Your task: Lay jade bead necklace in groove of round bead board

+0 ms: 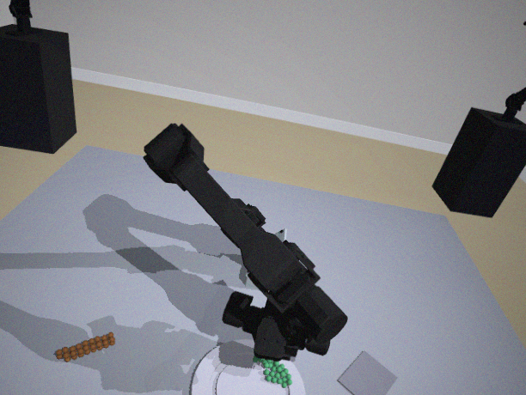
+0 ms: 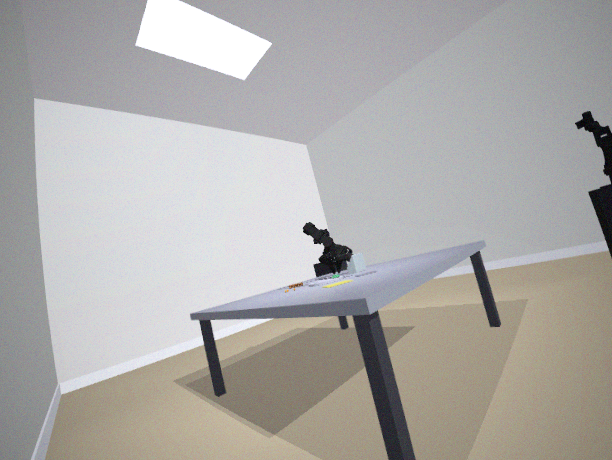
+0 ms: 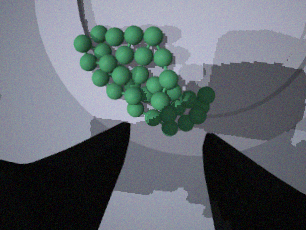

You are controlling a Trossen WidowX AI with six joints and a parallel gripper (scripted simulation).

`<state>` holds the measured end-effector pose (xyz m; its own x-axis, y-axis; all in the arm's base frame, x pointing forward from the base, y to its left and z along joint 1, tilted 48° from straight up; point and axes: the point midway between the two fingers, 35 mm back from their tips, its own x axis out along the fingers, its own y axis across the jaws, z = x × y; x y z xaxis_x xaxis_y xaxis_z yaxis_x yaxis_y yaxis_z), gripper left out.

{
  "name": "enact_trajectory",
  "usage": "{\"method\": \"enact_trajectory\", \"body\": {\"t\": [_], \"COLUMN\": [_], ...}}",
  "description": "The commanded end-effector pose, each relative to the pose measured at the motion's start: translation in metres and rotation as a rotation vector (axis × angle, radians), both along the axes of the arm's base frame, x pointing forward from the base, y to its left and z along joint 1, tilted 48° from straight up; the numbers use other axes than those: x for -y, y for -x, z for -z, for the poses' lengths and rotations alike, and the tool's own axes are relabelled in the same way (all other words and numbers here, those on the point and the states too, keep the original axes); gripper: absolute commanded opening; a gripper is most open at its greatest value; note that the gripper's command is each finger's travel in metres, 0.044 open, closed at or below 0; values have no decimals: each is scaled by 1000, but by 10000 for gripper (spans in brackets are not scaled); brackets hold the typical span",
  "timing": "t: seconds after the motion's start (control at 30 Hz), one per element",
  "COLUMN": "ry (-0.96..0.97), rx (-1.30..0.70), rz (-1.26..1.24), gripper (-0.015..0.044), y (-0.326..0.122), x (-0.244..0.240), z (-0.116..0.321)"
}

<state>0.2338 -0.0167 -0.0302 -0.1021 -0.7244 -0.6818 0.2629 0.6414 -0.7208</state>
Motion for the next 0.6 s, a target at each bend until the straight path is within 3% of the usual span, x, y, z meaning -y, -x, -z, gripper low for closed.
{"method": "enact_trajectory", "body": {"t": [0.0, 0.2, 0.57], "ry": [5, 6, 1], "rx": [-6, -8, -4], "rz": [-6, -6, -1], "gripper": [200, 200, 127], "y": [2, 4, 2], "x": [5, 12, 8], "z": [4, 10, 7]}}
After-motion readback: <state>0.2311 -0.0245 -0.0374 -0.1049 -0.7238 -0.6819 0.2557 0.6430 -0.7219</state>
